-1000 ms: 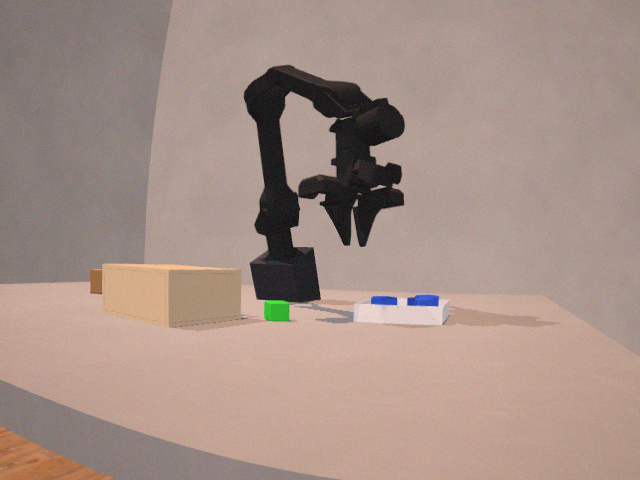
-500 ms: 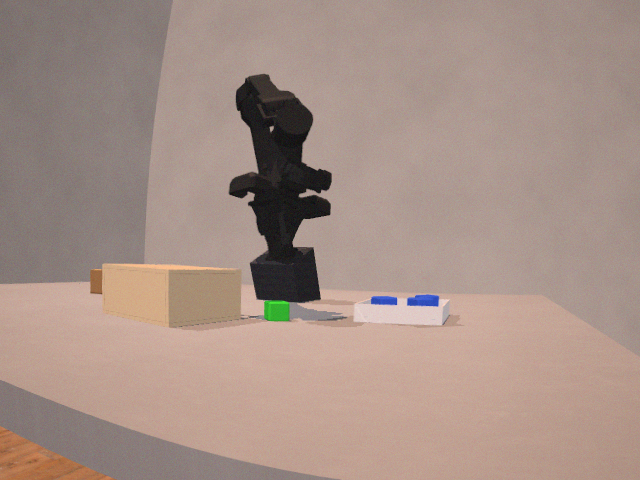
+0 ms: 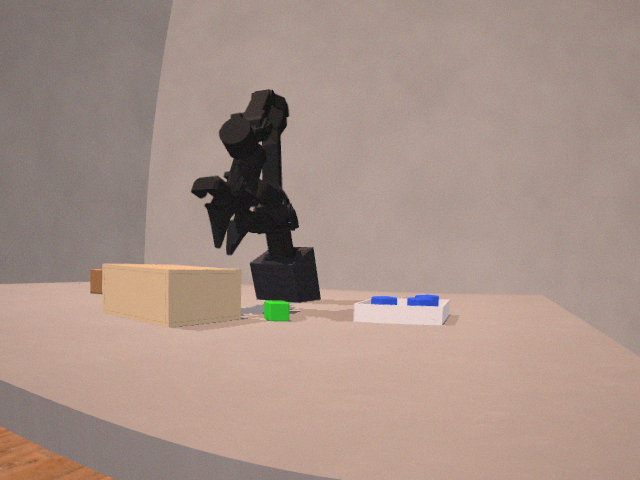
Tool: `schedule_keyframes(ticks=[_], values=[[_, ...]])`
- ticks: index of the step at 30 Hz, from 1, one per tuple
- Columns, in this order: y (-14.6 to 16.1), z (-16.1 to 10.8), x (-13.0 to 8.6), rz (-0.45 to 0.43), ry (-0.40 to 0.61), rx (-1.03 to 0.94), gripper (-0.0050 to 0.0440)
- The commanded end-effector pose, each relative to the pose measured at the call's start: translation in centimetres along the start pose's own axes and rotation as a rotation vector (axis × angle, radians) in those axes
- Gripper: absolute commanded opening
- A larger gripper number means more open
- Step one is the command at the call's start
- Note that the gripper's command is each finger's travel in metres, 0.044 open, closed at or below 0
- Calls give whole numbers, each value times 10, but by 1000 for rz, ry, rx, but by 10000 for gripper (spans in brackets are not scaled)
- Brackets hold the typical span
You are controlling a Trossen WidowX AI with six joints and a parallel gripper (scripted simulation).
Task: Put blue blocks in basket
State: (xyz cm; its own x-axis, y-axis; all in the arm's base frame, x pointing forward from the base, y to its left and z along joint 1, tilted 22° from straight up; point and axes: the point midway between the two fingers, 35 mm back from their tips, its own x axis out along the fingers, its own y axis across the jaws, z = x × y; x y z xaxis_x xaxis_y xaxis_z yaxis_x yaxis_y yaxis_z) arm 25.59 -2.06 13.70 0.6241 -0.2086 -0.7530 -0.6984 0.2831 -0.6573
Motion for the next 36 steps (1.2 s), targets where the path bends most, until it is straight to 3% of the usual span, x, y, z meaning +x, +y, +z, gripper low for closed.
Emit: schedule_keyframes(ticks=[1,7,36], values=[[3,-6,1,-8,-5,-17,148],[3,-6,1,-8,-5,-17,148],[2,-6,71,-8,-5,-17,148]])
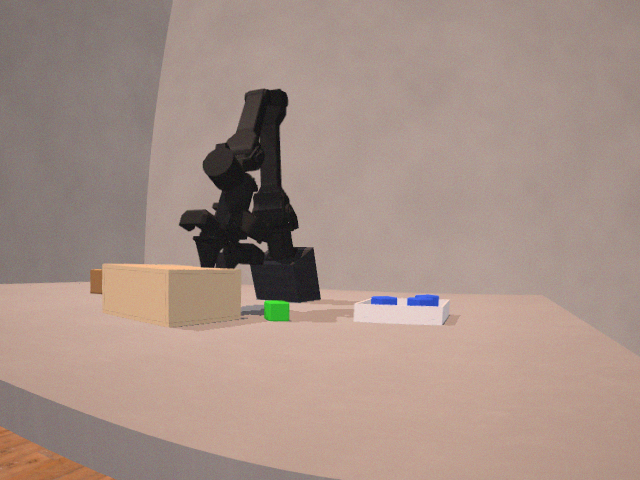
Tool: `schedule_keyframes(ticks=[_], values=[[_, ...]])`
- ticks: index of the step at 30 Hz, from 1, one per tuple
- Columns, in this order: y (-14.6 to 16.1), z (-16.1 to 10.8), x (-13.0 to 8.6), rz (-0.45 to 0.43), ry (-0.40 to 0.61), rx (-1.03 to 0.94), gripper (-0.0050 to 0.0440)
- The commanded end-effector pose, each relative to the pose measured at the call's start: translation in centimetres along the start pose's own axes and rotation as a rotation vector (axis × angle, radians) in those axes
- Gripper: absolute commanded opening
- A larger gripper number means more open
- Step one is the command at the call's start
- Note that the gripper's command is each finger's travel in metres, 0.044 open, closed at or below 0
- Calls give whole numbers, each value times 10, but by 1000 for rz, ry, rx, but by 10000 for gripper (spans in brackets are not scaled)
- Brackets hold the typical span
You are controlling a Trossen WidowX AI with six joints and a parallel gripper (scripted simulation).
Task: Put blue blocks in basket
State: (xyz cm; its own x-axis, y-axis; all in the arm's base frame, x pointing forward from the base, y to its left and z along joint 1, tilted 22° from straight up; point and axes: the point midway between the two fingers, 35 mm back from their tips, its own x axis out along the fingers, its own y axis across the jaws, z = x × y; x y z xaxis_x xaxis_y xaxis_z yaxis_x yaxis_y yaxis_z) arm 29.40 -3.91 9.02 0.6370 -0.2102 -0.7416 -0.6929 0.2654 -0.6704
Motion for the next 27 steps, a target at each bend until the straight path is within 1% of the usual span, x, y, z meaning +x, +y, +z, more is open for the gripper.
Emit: schedule_keyframes(ticks=[1,8,9,27], values=[[3,0,8,9,-2,-2,148],[3,0,8,9,-2,-2,148],[3,0,8,9,-2,-2,0],[6,0,7,9,-2,-2,0]])
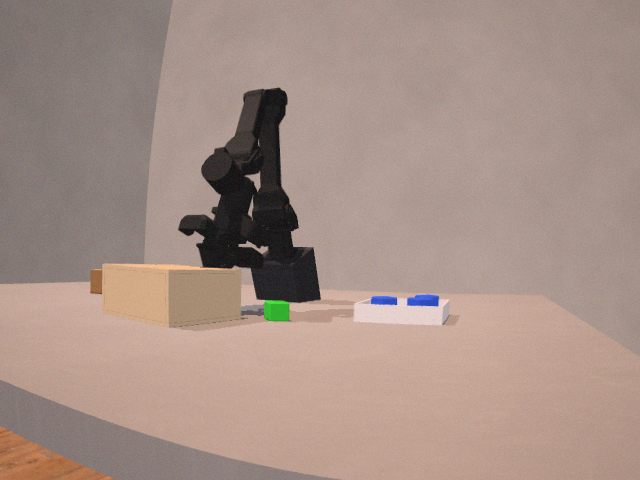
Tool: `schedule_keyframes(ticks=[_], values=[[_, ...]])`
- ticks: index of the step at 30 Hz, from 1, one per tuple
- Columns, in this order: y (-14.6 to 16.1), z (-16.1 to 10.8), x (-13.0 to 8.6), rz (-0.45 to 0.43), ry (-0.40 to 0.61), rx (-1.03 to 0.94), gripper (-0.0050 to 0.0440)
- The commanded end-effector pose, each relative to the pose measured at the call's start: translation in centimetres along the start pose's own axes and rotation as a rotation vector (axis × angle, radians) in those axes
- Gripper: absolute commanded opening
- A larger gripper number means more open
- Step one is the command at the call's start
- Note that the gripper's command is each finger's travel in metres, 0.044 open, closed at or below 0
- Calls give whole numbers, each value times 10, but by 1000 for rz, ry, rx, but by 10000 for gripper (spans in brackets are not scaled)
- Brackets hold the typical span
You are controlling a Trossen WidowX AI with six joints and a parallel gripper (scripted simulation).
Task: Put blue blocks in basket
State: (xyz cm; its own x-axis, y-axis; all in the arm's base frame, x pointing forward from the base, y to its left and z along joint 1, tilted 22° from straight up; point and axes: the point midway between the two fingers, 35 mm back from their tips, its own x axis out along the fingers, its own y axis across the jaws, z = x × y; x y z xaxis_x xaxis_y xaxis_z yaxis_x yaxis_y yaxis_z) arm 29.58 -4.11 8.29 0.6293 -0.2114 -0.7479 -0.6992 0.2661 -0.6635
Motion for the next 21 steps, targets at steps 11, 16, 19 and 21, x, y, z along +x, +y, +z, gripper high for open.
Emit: schedule_keyframes(ticks=[11,16,19,21], values=[[28,1,-9,0,-6,-1,0],[28,1,-10,0,-6,-1,0],[30,1,-11,133,-6,-1,0],[32,1,-12,266,-6,-2,0]])
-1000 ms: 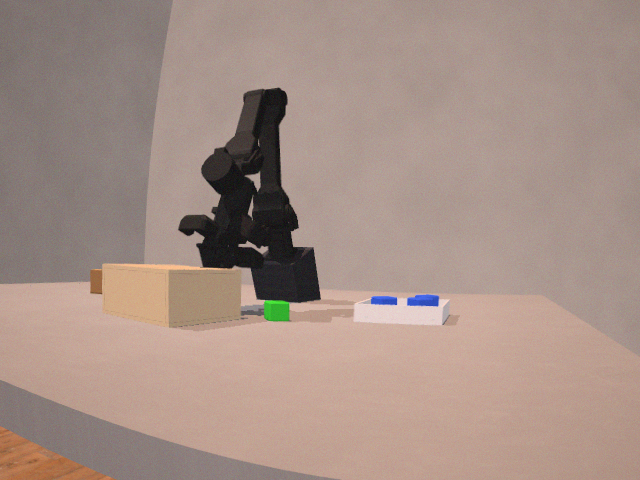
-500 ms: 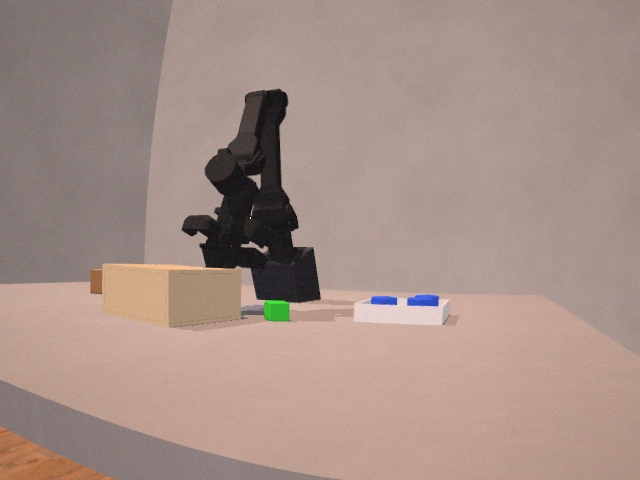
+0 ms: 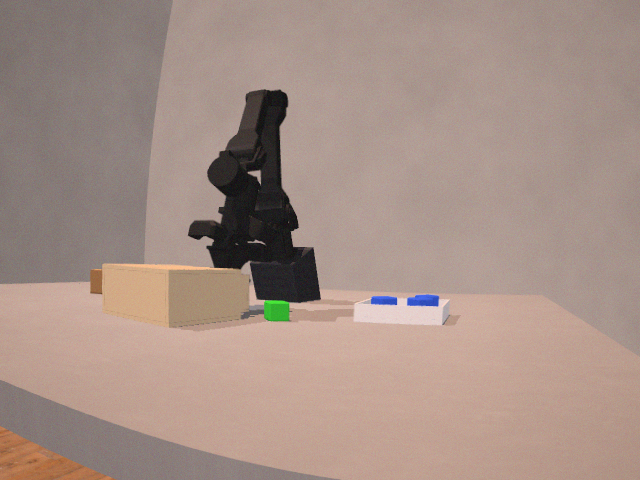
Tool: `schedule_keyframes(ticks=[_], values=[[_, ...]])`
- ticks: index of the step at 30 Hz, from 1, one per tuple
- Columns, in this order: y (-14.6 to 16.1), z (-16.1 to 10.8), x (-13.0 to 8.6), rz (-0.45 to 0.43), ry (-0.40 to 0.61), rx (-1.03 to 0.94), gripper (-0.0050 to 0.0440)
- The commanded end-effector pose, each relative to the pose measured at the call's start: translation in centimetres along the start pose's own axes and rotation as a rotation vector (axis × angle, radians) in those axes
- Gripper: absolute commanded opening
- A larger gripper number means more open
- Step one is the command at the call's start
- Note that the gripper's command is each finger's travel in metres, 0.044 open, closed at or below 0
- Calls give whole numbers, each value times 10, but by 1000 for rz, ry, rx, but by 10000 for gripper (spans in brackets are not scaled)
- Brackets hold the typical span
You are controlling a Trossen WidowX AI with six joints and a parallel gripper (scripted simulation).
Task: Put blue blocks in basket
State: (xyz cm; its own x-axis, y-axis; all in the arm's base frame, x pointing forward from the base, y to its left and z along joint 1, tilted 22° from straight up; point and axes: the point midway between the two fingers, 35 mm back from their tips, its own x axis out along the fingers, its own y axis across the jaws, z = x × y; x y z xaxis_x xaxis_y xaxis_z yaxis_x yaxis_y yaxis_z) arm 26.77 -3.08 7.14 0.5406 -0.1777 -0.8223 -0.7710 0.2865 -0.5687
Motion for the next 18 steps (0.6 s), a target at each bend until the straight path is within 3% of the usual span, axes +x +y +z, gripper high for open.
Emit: schedule_keyframes(ticks=[1,8,18], values=[[3,1,0,212,-6,1,0],[4,1,-1,228,-6,1,0],[30,1,-7,228,-6,1,0]])
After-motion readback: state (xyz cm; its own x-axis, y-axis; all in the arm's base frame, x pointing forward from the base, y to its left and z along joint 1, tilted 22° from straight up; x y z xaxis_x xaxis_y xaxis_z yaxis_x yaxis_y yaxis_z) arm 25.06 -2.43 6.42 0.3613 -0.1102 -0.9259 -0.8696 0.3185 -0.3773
